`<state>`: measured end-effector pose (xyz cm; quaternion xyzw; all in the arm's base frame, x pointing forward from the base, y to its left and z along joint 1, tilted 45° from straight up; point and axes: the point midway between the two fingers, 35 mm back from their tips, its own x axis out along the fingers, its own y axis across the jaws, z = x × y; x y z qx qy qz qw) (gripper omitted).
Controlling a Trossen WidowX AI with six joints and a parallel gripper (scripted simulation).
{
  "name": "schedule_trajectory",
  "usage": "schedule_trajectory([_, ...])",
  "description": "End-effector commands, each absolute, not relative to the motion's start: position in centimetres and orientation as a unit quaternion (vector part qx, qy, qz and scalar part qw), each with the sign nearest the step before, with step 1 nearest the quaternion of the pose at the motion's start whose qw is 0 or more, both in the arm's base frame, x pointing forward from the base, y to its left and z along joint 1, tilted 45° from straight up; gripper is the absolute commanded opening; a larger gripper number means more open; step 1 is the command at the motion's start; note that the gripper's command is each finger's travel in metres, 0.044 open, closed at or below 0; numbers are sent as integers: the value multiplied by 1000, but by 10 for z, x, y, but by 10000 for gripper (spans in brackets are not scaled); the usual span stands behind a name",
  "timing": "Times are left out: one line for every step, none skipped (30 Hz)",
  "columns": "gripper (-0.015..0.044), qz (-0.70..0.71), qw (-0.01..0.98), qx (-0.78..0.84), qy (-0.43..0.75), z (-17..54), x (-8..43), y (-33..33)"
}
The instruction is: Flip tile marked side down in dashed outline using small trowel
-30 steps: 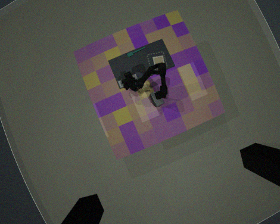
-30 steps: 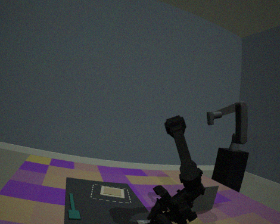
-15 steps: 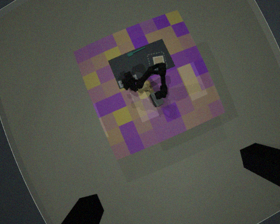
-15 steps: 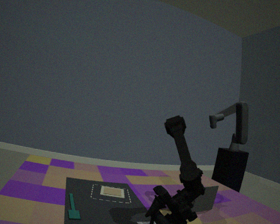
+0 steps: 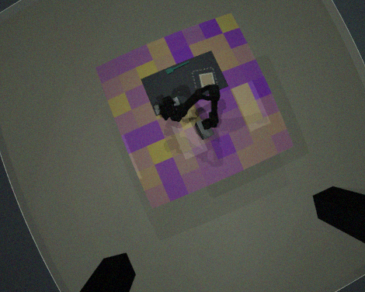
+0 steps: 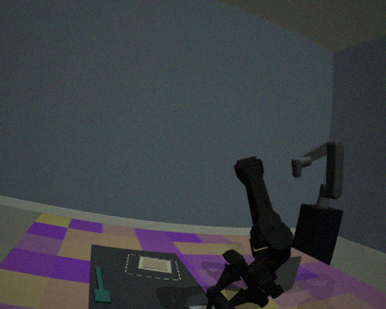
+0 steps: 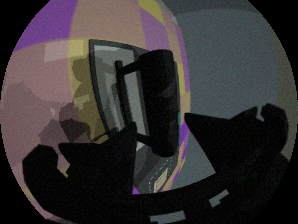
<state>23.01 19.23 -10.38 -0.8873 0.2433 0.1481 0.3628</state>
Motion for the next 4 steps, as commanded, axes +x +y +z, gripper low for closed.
schedule_trajectory([300,145,366,-887,243,-99,223,196])
schedule_trajectory([300,145,366,-887,243,-97,221,196])
schedule_trajectory([300,144,366,-887,243,-96,219,197])
schedule_trajectory([300,144,366,-887,243,-95,217,198])
